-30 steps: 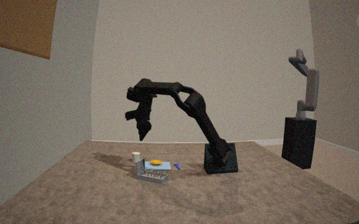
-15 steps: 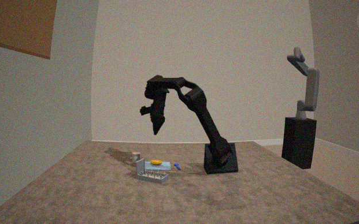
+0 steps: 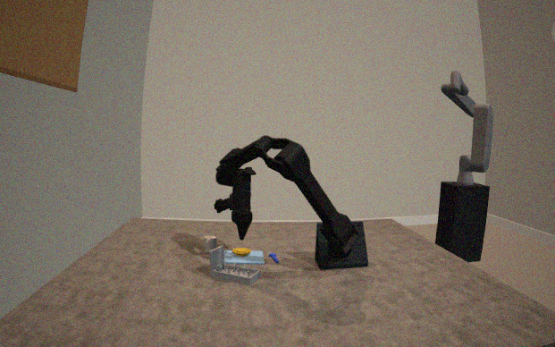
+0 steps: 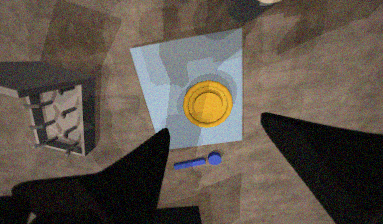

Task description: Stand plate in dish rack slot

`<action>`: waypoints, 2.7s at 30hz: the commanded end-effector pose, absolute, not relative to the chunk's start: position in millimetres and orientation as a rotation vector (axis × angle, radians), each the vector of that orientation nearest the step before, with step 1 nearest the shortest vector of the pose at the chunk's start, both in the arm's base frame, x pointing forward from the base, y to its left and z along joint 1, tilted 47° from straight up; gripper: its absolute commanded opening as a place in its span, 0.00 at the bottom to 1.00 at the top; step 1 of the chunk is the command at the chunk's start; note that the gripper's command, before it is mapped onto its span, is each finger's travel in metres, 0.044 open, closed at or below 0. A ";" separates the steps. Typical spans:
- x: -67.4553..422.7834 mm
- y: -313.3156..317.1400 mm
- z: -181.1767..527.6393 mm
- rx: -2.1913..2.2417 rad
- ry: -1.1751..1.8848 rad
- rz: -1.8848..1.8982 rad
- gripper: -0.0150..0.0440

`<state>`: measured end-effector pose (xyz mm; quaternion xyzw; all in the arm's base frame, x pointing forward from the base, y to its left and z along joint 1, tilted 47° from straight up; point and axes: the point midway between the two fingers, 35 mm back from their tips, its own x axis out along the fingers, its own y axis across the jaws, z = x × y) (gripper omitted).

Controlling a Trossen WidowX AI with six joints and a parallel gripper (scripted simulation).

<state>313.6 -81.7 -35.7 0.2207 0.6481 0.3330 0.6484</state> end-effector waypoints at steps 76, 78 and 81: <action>320.4 -89.3 -34.1 0.507 1.489 0.757 0.25; 320.8 -95.8 -27.8 0.507 1.489 0.757 0.25; 321.6 -104.8 -19.4 0.507 1.490 0.758 0.25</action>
